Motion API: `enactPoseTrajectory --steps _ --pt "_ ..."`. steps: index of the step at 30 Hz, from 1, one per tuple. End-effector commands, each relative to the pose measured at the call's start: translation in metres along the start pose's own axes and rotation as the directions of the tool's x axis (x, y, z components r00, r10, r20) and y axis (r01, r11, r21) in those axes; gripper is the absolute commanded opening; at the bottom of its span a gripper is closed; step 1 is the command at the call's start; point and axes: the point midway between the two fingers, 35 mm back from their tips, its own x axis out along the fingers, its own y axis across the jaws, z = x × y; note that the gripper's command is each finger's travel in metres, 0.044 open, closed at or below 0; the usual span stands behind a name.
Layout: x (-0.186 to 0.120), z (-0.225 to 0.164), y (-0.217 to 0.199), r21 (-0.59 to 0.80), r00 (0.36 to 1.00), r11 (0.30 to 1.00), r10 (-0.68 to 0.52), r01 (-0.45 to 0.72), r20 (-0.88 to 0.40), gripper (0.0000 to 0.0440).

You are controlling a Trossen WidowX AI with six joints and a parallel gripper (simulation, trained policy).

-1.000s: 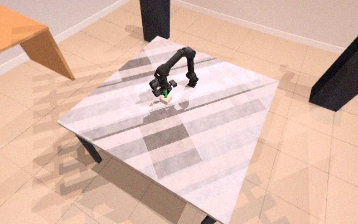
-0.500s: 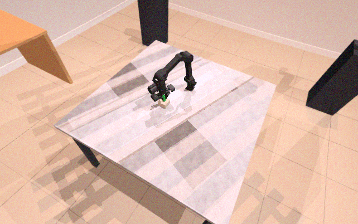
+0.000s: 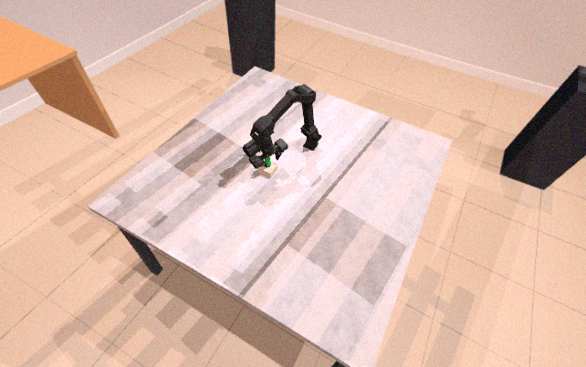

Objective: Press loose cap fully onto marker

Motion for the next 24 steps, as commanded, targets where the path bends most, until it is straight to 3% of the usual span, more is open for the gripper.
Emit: enactPoseTrajectory --steps 1,3,4,24 --pt "0.006 0.0 -0.008 -0.005 1.0 1.0 -0.025 0.025 -0.008 0.0383" --pt "0.004 0.0 -0.007 -0.004 1.0 1.0 -0.013 0.013 -0.01 0.0436" --pt "0.003 0.0 -0.006 -0.003 1.0 1.0 -0.005 0.005 -0.011 0.044" --pt "-0.052 0.002 -0.001 0.029 0.989 0.988 0.149 -0.148 -0.022 0.044"
